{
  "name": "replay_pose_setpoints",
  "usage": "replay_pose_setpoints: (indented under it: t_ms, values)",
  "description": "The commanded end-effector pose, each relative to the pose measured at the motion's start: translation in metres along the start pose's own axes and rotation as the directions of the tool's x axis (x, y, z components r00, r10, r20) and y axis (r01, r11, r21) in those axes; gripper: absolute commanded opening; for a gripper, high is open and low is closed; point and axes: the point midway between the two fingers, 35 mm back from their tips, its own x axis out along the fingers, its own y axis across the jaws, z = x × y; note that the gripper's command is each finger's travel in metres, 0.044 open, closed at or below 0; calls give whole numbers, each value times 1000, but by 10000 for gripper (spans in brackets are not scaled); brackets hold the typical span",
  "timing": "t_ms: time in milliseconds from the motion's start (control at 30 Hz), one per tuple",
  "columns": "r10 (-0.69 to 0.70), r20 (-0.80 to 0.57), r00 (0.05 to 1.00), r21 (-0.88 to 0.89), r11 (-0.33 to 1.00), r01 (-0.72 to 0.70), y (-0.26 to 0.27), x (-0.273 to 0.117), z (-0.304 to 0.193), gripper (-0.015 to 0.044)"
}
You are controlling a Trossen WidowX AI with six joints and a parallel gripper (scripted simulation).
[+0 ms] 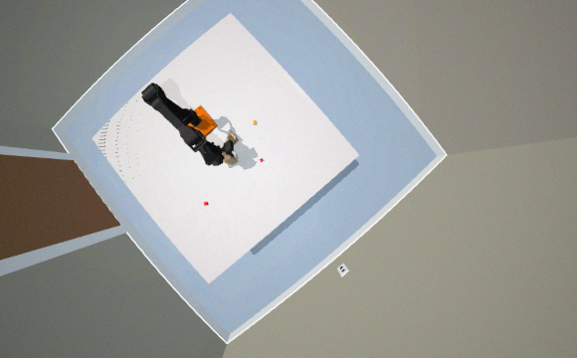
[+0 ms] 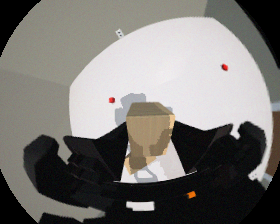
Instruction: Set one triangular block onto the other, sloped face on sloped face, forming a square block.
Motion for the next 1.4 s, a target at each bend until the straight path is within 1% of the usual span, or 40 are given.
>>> replay_pose_setpoints:
  t_ms: [0, 167, 367, 733, 1133, 1200, 1367]
  values:
    - [-27, -34, 999, 103, 994, 31, 1, 1, 3, 0]
    - [-65, -90, 994, 255, 963, 86, 2, 2, 5, 0]
    - [-113, -157, 981, 419, 892, 170, 3, 2, 6, 0]
    - [-198, -275, 941, 659, 674, 335, 5, 1, 7, 0]
    - [-289, -391, 874, 809, 346, 476, 6, -4, 7, 0]
    - [-294, -397, 870, 813, 327, 481, 7, -4, 7, 0]
    - [-294, -397, 870, 813, 327, 481, 7, -7, 6, 0]
